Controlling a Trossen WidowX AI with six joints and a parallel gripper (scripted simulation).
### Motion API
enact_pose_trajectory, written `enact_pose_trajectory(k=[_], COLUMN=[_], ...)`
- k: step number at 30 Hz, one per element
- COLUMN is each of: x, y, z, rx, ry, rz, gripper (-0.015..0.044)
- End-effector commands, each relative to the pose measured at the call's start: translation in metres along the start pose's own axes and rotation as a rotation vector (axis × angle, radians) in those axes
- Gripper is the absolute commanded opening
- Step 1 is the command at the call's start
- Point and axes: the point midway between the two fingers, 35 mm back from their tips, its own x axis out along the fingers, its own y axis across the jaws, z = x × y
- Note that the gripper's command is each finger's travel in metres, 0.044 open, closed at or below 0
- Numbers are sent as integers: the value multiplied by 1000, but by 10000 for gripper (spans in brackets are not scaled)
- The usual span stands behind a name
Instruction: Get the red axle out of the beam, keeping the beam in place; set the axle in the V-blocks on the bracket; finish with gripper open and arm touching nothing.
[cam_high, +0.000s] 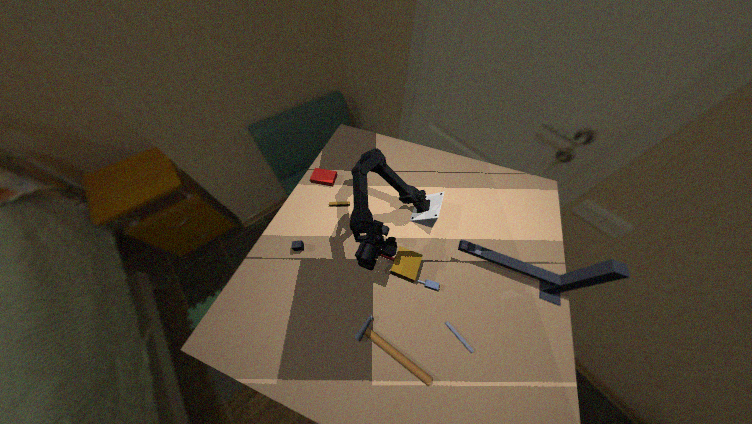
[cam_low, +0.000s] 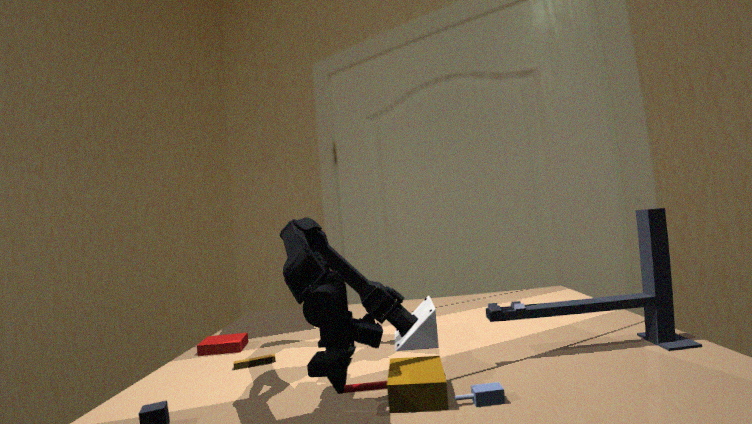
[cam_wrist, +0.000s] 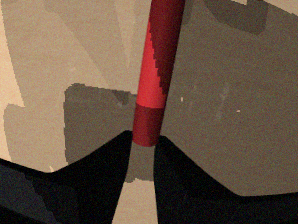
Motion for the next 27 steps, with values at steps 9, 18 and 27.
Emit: enact_pose_trajectory(k=[9,18,27], x=[0,5,9], y=[0,1,-2], z=[-21,-23,-24], rx=[3,3,3], ry=[9,10,10], rz=[-8,-8,-8], gripper=[0,0,0])
